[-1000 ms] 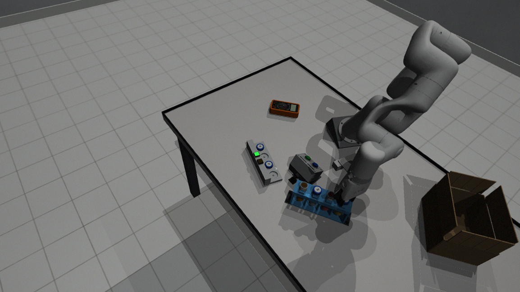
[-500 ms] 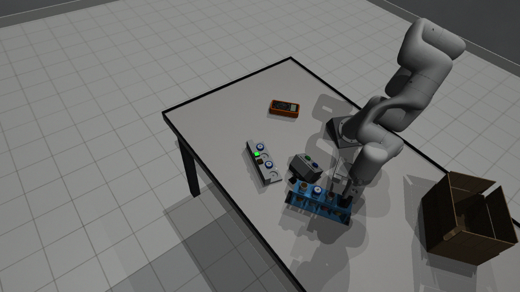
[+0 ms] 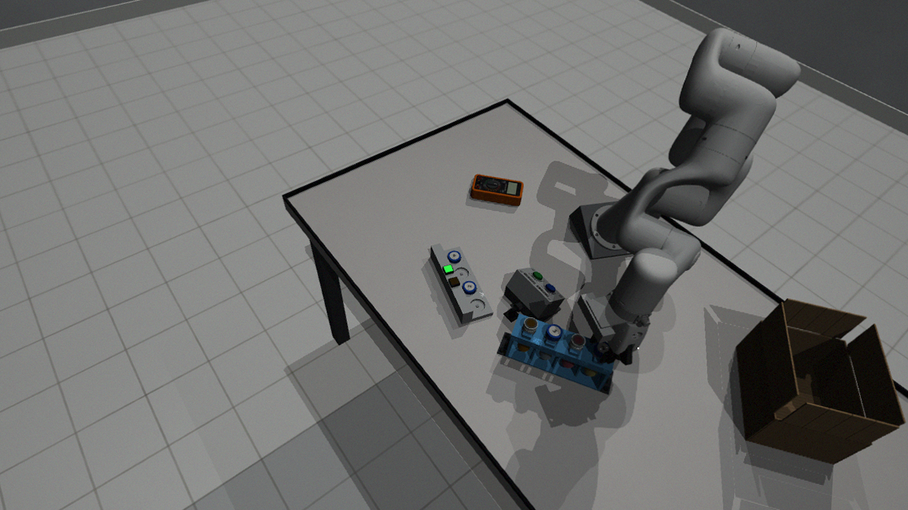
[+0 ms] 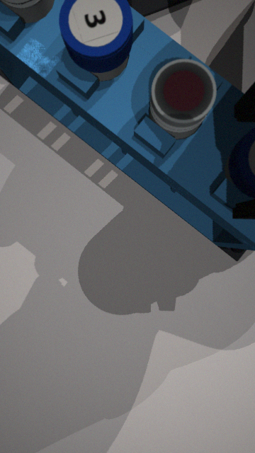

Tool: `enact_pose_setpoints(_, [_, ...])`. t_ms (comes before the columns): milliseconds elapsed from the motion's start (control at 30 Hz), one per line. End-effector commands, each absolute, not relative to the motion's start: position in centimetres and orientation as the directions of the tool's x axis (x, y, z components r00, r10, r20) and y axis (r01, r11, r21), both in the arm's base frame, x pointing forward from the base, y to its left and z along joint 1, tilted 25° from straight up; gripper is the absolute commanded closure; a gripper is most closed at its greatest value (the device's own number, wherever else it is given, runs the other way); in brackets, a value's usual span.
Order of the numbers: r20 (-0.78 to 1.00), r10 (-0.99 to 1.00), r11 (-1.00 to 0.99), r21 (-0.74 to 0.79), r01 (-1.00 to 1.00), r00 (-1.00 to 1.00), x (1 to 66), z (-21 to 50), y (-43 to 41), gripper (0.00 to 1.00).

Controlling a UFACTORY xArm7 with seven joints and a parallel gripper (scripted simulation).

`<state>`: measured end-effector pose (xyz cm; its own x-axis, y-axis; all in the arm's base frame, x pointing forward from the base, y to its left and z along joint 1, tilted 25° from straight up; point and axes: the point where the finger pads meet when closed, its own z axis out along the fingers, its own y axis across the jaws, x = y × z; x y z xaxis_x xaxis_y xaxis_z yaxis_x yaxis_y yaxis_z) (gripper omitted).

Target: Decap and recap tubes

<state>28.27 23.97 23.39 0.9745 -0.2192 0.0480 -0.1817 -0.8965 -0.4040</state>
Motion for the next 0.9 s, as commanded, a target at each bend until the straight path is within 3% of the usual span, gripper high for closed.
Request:
enact_pose_setpoints(0, [0.086, -0.094, -0.908, -0.415, -0.050, 0.992, 28.39, 23.59, 23.98, 0.54])
enact_pose_setpoints(133, [0.086, -0.094, -0.908, -0.415, -0.050, 0.992, 28.39, 23.59, 23.98, 0.54])
enact_pose_setpoints(167, [0.086, -0.094, -0.908, -0.415, -0.050, 0.992, 28.39, 23.59, 23.98, 1.00])
enact_pose_setpoints(633, [0.086, -0.095, -0.908, -0.415, -0.051, 0.992, 28.40, 23.60, 23.97, 1.00])
enact_pose_setpoints(867, [-0.041, -0.358, -0.840, -0.422, -0.341, 0.933, 28.40, 23.56, 23.98, 1.00])
